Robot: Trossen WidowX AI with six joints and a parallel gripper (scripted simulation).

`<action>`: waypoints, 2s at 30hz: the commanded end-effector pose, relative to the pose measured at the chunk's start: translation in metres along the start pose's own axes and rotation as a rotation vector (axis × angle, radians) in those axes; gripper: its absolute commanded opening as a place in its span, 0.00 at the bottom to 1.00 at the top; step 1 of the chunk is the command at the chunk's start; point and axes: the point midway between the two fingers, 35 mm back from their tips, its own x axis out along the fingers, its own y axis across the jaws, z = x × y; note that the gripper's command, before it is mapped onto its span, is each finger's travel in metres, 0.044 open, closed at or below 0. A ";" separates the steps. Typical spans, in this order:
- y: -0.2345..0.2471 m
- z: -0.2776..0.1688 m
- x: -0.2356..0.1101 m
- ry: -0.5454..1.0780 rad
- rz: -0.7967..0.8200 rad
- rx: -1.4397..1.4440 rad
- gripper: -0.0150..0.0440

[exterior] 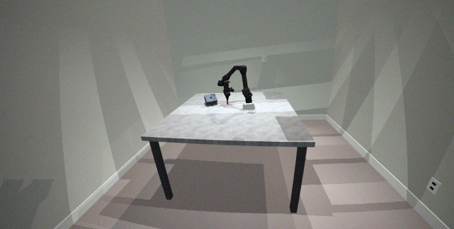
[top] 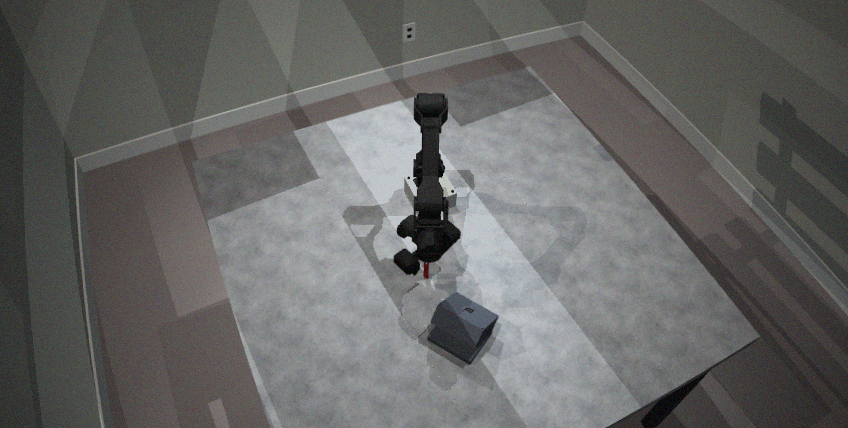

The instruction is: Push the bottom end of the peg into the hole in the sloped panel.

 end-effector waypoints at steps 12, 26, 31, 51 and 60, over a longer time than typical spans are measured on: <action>-0.003 0.002 0.021 -0.001 -0.006 0.003 1.00; -0.002 0.001 0.018 -0.002 -0.002 0.000 0.38; -0.002 0.001 0.018 -0.002 -0.002 0.000 0.29; 0.000 0.000 0.003 -0.002 -0.003 0.001 0.25; 0.001 -0.001 -0.037 -0.001 -0.004 0.002 0.25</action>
